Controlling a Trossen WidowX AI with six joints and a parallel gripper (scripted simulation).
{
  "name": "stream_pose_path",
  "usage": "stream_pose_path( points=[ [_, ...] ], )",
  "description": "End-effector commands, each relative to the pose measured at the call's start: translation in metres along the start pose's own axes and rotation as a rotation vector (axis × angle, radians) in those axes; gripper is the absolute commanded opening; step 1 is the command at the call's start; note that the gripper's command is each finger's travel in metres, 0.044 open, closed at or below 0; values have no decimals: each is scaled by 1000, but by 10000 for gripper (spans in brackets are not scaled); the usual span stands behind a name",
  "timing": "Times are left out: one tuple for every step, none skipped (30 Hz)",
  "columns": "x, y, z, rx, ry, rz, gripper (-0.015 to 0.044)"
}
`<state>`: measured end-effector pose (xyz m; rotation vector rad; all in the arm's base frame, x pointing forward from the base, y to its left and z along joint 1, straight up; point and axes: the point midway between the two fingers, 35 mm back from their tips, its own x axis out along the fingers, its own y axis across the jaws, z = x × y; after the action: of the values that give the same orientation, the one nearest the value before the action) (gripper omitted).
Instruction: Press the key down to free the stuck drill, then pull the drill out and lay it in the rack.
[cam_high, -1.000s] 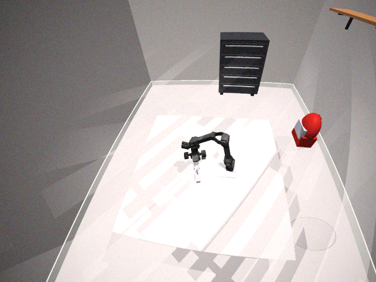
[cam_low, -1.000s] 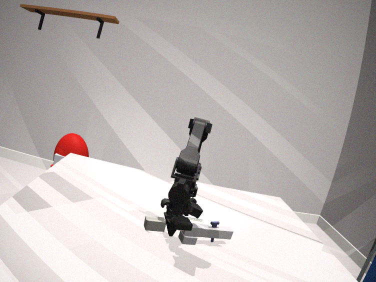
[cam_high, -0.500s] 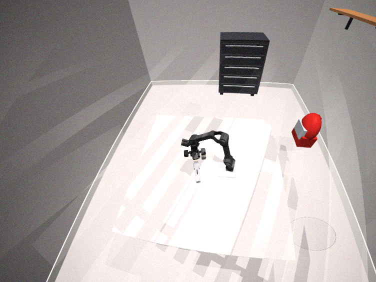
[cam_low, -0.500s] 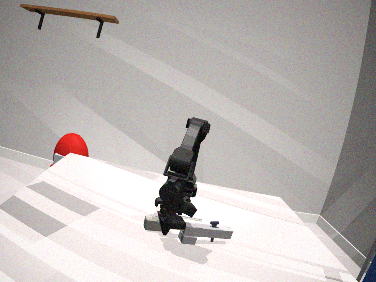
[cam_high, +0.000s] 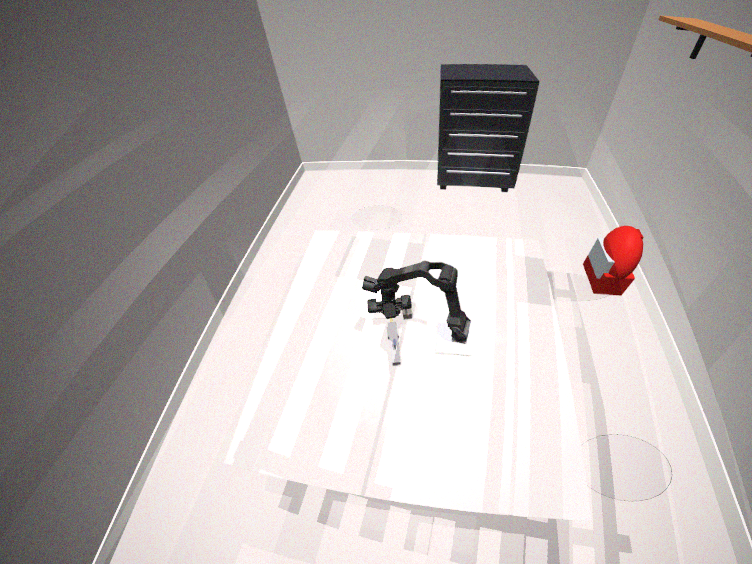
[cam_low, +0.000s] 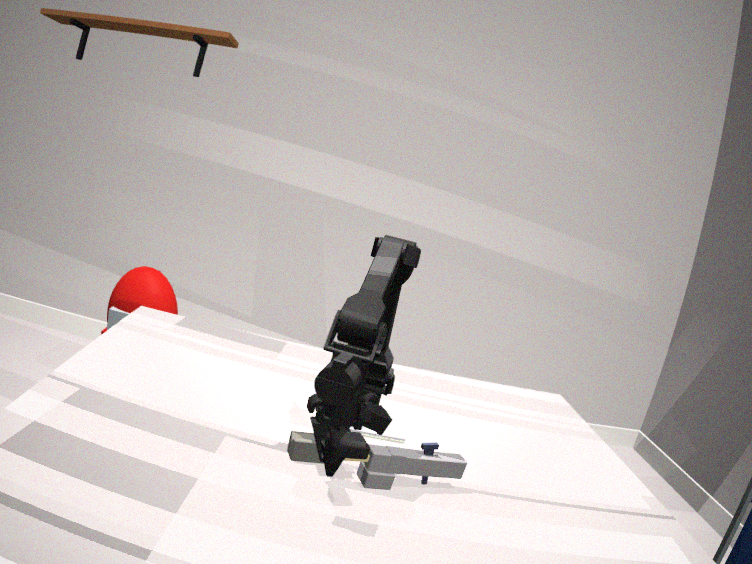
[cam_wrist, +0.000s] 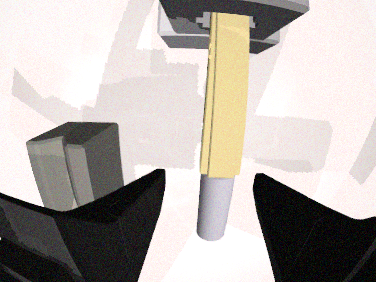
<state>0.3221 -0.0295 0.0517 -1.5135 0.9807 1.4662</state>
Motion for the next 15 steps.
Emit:
stream_pose_path(
  points=[
    [1,0,1,1,0,0,341],
    [1,0,2,1,1,1,368],
    [1,0,3,1,1,1,394],
    [2,0,4,1,1,1,420],
    [2,0,4,1,1,1,440],
    [2,0,5,1,1,1,440],
    [2,0,5,1,1,1,440],
    [2,0,5,1,1,1,440],
    [2,0,6,1,1,1,440],
    [2,0,6,1,1,1,440],
    [3,0,7,1,1,1,440],
    [3,0,7,1,1,1,440],
    [3,0,8,1,1,1,440],
    [3,0,8,1,1,1,440],
    [3,0,9,1,1,1,440]
  ],
)
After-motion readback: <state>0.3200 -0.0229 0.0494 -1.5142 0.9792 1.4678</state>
